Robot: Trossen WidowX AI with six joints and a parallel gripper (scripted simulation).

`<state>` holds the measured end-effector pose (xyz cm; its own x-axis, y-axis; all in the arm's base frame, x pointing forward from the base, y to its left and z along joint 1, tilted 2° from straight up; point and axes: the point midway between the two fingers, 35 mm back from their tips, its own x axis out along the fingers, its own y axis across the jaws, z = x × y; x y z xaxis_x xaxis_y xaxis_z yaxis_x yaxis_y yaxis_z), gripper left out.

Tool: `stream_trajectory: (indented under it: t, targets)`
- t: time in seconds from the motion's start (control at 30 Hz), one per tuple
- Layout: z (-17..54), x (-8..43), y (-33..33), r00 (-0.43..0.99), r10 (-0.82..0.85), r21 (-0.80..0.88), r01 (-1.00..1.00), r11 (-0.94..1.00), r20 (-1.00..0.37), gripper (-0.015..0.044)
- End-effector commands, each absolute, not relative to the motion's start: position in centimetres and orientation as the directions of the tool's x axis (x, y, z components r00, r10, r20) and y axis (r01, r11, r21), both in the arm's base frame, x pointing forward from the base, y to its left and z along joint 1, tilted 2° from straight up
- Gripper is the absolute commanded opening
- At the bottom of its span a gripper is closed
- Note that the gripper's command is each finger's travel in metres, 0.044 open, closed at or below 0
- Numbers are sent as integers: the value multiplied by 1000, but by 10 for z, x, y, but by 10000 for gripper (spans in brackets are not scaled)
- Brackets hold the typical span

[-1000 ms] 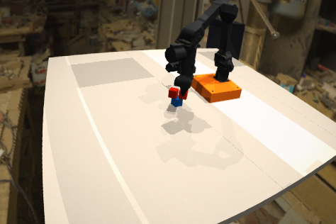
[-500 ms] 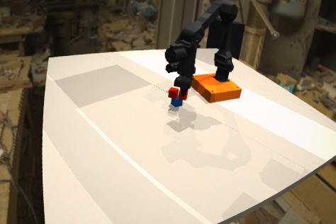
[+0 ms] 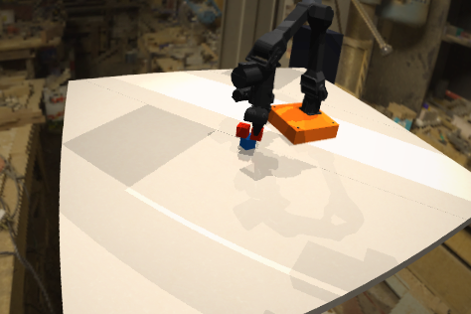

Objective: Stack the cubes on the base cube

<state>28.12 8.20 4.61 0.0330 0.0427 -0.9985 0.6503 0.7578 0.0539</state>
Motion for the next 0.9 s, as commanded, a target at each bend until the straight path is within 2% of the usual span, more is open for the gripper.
stream_trajectory:
  t: [0.0, 0.87]
  targets:
    - [54, 281, 82, 33, 43, 54, 650, 758, -999, 205]
    - [89, 280, 80, 33, 43, 54, 650, 758, -999, 205]
